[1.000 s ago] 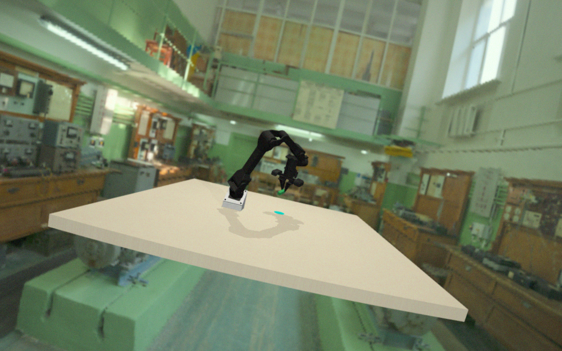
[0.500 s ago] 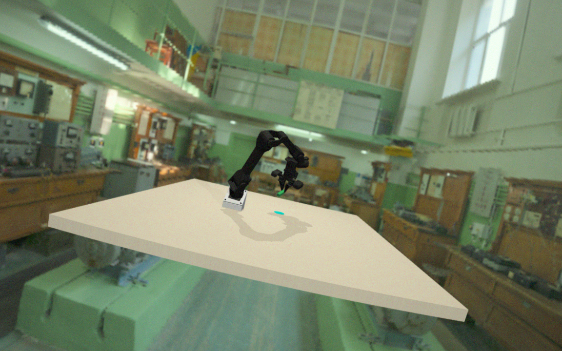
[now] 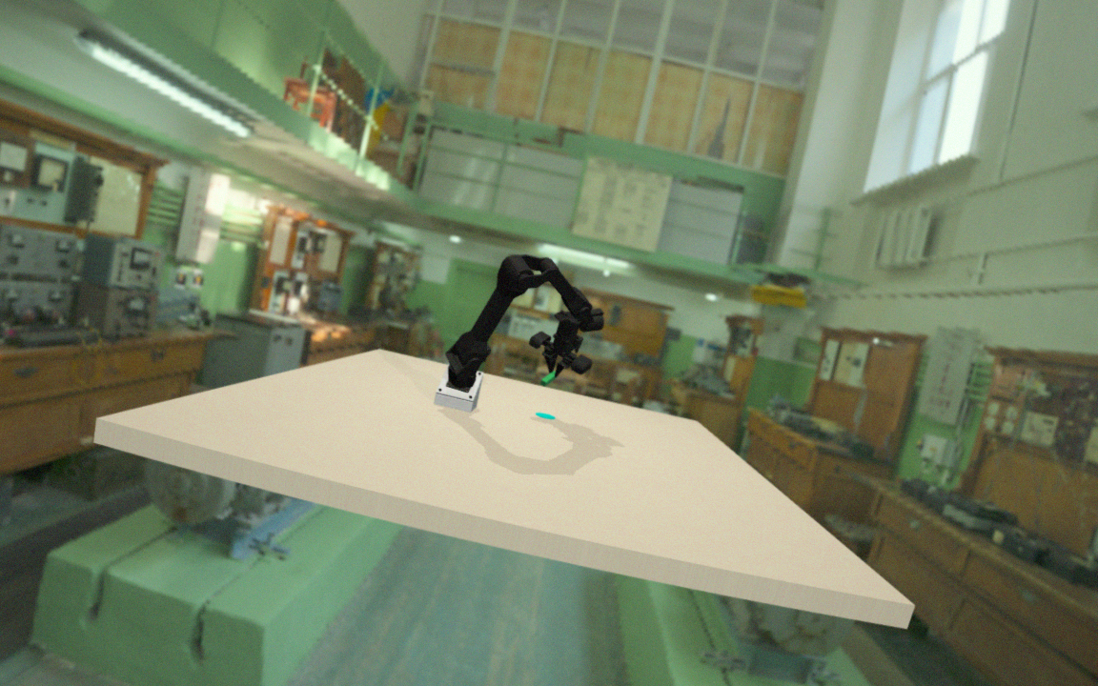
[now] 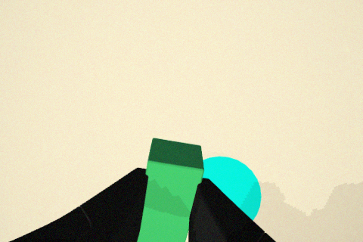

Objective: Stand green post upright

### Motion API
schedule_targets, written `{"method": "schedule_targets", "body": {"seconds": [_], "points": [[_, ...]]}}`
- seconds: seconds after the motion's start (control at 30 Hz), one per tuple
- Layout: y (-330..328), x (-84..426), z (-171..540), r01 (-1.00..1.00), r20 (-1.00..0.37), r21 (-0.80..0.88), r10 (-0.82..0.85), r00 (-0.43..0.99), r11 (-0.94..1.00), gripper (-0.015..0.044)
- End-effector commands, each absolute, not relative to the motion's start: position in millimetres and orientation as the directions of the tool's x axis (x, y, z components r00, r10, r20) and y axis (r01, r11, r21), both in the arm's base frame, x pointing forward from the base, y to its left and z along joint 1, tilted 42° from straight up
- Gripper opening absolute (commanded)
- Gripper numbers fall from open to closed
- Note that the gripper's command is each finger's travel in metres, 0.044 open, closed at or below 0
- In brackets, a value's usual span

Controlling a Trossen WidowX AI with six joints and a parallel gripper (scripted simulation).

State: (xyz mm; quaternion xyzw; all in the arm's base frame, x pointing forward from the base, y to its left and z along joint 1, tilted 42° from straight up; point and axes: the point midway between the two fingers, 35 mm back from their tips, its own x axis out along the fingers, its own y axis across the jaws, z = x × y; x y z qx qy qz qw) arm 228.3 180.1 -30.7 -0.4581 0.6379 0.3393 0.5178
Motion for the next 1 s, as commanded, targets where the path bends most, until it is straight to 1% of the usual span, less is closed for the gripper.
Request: {"method": "schedule_targets", "body": {"seconds": [0.0, 0.97], "points": [[178.9, 227.1, -32.1, -0.936, -0.978, -0.026, -0.202, -0.049, 0.352, 0.0023], [176.6, 228.8, -34.4, -0.938, -1.000, 0.021, 0.014, -0.017, 0.346, 0.0023]]}}
